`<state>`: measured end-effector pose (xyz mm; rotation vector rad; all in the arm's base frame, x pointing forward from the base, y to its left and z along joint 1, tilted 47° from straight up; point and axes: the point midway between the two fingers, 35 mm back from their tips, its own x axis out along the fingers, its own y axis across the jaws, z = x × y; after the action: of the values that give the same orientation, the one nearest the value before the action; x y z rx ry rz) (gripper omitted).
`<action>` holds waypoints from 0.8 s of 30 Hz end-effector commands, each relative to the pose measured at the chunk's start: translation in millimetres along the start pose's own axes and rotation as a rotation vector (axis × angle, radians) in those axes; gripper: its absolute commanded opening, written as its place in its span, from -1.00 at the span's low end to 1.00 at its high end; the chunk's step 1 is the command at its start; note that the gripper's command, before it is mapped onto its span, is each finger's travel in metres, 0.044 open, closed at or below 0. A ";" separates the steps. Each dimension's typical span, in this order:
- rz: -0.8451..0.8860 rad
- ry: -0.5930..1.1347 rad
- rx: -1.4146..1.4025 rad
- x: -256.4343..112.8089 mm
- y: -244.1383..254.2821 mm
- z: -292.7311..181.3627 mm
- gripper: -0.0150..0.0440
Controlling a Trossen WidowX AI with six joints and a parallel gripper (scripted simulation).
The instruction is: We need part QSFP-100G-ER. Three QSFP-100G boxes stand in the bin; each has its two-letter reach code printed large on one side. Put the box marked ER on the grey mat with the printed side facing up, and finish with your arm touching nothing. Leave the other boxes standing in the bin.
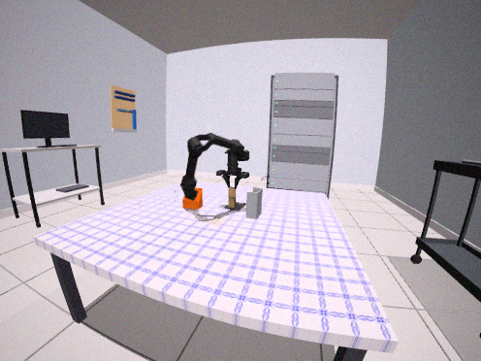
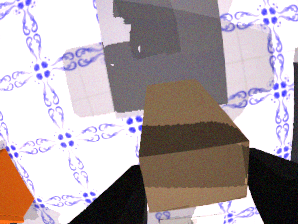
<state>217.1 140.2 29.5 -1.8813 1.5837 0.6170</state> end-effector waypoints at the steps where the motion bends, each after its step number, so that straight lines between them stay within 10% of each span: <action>1: 0.003 0.001 0.001 5.3 1.0 0.4 0.02; 24: 0.005 -0.002 0.005 8.3 1.2 0.6 0.30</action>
<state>217.8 133.2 21.8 -1.8722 1.5881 0.6160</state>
